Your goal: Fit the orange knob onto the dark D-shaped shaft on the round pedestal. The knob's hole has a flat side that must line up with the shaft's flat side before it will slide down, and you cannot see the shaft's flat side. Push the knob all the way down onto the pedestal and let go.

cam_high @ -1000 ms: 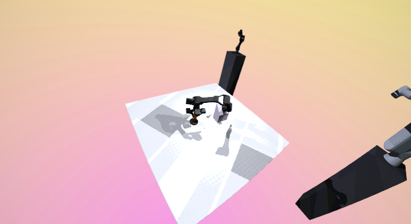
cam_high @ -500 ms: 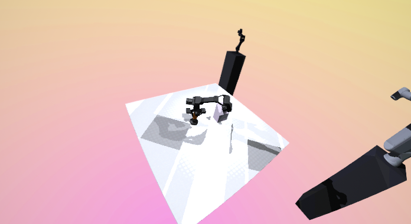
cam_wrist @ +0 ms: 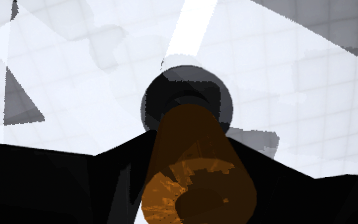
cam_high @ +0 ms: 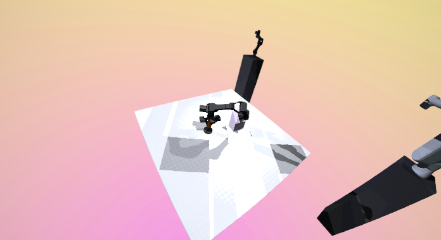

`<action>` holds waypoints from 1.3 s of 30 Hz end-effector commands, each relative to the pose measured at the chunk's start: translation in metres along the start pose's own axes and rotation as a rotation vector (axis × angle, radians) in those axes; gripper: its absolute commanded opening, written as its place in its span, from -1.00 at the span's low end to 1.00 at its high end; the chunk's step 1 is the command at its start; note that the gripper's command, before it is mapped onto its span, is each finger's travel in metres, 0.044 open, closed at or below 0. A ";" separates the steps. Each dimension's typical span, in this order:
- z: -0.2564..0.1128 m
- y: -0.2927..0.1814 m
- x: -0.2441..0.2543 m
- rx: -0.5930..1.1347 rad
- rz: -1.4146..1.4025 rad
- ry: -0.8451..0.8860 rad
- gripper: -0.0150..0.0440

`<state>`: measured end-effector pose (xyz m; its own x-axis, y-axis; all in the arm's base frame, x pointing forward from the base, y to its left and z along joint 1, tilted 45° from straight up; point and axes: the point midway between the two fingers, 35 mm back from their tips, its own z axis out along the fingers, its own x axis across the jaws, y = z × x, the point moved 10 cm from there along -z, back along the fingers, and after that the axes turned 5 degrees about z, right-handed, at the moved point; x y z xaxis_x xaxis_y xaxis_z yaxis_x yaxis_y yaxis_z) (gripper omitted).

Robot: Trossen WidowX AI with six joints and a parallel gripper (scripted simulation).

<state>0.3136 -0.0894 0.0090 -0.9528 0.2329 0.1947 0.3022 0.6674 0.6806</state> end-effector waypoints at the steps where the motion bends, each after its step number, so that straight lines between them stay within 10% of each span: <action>1: -0.002 0.000 -0.004 -0.001 -0.106 -0.008 -0.49; 39: 0.002 0.000 0.000 -0.001 -0.105 -0.007 -0.49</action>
<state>0.3126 -0.0880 0.0069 -0.9790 0.1646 0.1203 0.2014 0.6894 0.6958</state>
